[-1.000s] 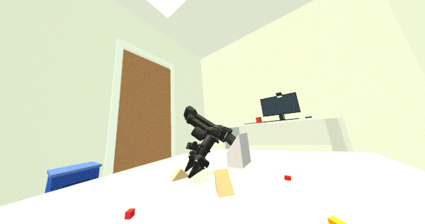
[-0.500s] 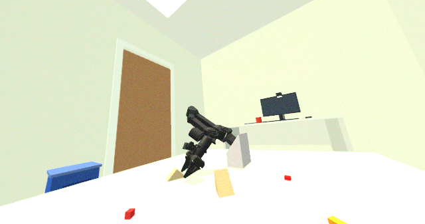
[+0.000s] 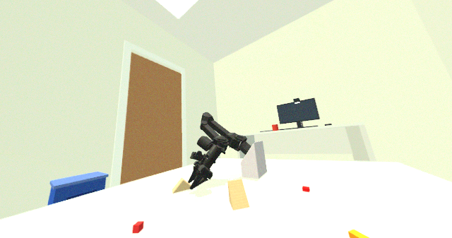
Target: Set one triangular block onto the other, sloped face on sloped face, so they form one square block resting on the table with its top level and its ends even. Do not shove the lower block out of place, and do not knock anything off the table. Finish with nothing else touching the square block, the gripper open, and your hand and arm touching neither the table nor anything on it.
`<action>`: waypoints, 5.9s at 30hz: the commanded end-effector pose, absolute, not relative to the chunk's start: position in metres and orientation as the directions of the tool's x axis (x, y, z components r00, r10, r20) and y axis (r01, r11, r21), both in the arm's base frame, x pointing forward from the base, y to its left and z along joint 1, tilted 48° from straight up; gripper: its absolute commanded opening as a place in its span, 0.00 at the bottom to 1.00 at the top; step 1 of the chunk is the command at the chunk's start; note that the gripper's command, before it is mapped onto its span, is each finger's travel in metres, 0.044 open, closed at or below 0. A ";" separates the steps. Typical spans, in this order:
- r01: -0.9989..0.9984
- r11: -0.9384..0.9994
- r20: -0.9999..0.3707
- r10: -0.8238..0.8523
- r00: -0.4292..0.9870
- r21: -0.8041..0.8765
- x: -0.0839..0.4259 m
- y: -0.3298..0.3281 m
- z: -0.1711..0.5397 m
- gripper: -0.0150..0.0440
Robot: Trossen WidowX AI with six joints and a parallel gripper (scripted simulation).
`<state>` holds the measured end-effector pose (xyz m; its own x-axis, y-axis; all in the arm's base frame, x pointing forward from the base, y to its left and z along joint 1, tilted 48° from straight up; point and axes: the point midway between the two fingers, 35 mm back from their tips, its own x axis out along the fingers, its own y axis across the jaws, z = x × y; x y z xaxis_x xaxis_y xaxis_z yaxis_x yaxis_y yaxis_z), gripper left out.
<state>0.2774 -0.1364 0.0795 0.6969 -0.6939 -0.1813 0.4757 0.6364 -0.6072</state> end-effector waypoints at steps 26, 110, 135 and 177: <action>0.479 0.636 -0.175 -0.694 0.699 -0.605 0.288 -0.147 0.093 0.85; 0.479 0.636 -0.175 -0.694 0.699 -0.605 0.288 -0.147 0.093 0.25; 0.479 0.636 -0.175 -0.694 0.699 -0.605 0.288 -0.147 0.093 0.25; 0.480 0.636 -0.172 -0.693 0.700 -0.604 0.289 -0.147 0.094 0.43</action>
<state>0.2887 -0.1468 0.0935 0.7006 -0.6924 -0.1722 0.4803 0.6361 -0.6039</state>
